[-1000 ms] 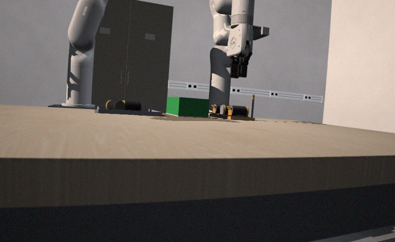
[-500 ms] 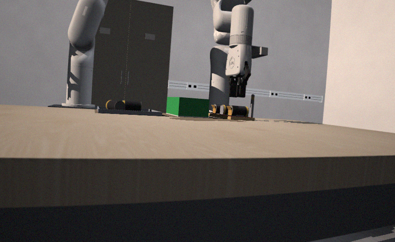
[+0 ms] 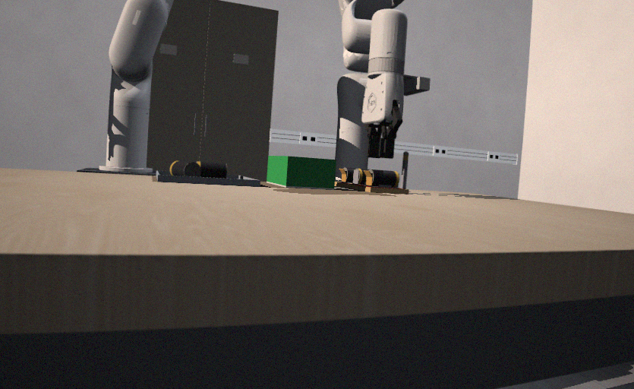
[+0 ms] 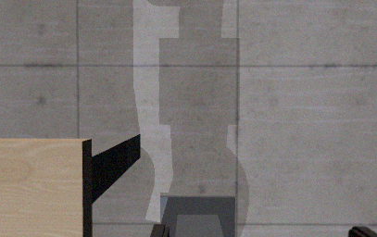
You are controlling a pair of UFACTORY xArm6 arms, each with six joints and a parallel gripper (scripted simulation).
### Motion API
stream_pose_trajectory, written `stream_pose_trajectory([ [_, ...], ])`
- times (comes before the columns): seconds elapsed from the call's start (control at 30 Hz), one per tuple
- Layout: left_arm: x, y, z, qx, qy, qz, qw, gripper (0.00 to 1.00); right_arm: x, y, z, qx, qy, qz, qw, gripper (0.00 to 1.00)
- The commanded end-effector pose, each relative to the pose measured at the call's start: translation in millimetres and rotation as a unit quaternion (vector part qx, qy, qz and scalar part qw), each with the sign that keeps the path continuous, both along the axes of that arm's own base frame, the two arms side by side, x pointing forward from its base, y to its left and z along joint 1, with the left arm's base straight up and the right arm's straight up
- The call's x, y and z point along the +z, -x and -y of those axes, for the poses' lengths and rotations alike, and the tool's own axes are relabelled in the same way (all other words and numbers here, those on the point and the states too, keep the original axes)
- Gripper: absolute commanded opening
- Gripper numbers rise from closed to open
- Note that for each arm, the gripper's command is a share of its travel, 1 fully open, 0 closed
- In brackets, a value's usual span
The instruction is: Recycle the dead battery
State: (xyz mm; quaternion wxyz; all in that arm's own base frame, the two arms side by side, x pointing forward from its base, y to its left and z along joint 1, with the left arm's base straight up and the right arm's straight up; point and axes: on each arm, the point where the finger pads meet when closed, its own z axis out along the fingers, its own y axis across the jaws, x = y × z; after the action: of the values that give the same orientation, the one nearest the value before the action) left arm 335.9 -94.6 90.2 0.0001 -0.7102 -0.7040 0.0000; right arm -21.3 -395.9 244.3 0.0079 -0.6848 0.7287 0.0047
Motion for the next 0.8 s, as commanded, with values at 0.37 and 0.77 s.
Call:
stream_pose_trajectory([
  [0.37,4.5,-4,3,0.004,0.004,0.007,1.0,0.51,5.7,0,4,0.004,0.009,-0.002,1.0,1.0],
  [0.77,-25.6,-5,3,0.002,0.003,0.008,1.0,0.51,5.7,0,4,0.004,0.009,-0.002,1.0,1.0],
])
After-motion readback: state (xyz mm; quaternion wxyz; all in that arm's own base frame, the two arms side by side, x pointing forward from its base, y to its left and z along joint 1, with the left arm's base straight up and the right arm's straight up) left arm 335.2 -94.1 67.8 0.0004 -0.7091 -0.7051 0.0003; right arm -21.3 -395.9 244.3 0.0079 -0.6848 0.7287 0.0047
